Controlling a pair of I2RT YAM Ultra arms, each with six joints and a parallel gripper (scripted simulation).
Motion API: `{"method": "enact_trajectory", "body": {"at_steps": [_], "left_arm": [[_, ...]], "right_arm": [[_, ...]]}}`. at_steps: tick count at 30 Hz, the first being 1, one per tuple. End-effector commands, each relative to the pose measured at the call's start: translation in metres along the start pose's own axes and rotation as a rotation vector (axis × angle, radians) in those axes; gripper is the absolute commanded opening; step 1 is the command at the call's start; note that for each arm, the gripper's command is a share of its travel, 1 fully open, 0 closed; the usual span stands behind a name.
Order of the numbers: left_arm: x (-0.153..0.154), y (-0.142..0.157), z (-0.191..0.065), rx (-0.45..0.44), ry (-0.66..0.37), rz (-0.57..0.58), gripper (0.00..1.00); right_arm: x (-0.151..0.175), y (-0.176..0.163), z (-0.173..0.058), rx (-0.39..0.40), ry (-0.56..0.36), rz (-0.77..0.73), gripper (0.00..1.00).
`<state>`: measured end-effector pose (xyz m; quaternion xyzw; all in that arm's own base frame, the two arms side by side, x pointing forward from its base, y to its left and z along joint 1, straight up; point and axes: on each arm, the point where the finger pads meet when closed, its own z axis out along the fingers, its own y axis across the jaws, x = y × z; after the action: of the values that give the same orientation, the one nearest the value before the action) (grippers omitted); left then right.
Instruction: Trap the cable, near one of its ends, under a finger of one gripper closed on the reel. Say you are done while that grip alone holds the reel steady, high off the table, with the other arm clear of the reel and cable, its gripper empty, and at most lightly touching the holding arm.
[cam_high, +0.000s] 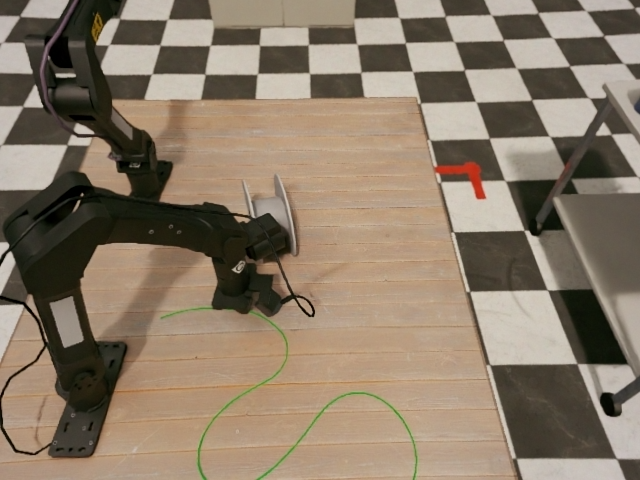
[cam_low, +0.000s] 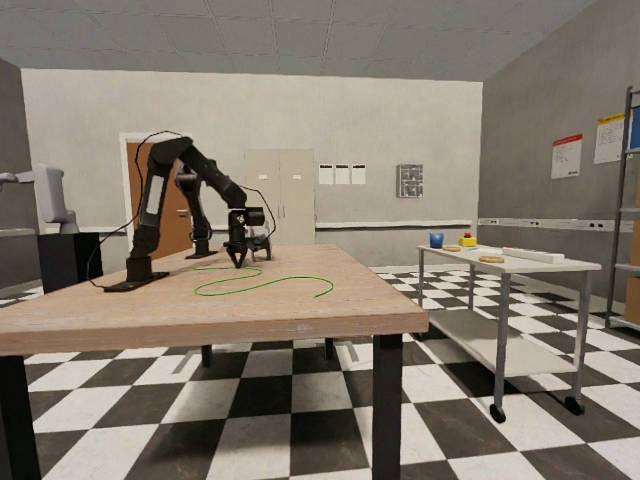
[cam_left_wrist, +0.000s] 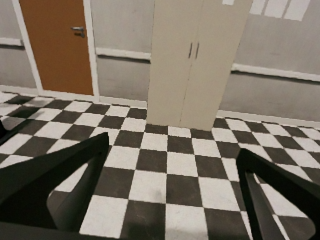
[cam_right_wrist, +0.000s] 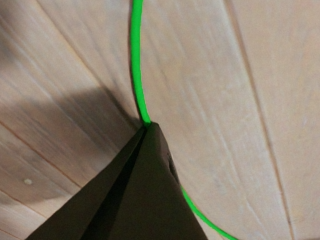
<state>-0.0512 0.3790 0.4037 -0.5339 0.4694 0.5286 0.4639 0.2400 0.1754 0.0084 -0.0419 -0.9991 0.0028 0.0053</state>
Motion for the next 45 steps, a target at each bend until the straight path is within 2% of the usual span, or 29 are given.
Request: {"method": "enact_trajectory", "body": {"at_steps": [1, 8, 13, 25, 33, 38, 45], "left_arm": [[0.004, -0.002, 0.0, -0.003, 0.002, -0.005, 1.0], [0.004, -0.002, 0.0, -0.003, 0.002, -0.005, 1.0], [0.004, -0.002, 0.0, -0.003, 0.002, -0.005, 1.0], [0.004, -0.002, 0.0, -0.003, 0.002, -0.005, 1.0], [0.004, -0.002, 0.0, -0.003, 0.002, -0.005, 1.0], [0.004, -0.002, 0.0, -0.003, 0.002, -0.005, 1.0], [0.004, -0.002, 0.0, -0.003, 0.002, -0.005, 1.0]], "right_arm": [[-0.002, 0.001, -0.004, -0.006, -0.022, 0.001, 0.0], [-0.009, 0.006, -0.021, -0.025, -0.045, 0.001, 0.0], [-0.005, 0.003, -0.025, -0.017, -0.036, 0.001, 0.0], [-0.003, 0.0, -0.051, -0.017, -0.036, 0.002, 0.0], [-0.001, -0.002, -0.05, -0.017, -0.035, 0.002, 0.0], [-0.004, 0.0, -0.032, 0.003, -0.012, 0.002, 0.0], [-0.01, 0.004, -0.039, -0.013, -0.031, 0.003, 0.0]]}}
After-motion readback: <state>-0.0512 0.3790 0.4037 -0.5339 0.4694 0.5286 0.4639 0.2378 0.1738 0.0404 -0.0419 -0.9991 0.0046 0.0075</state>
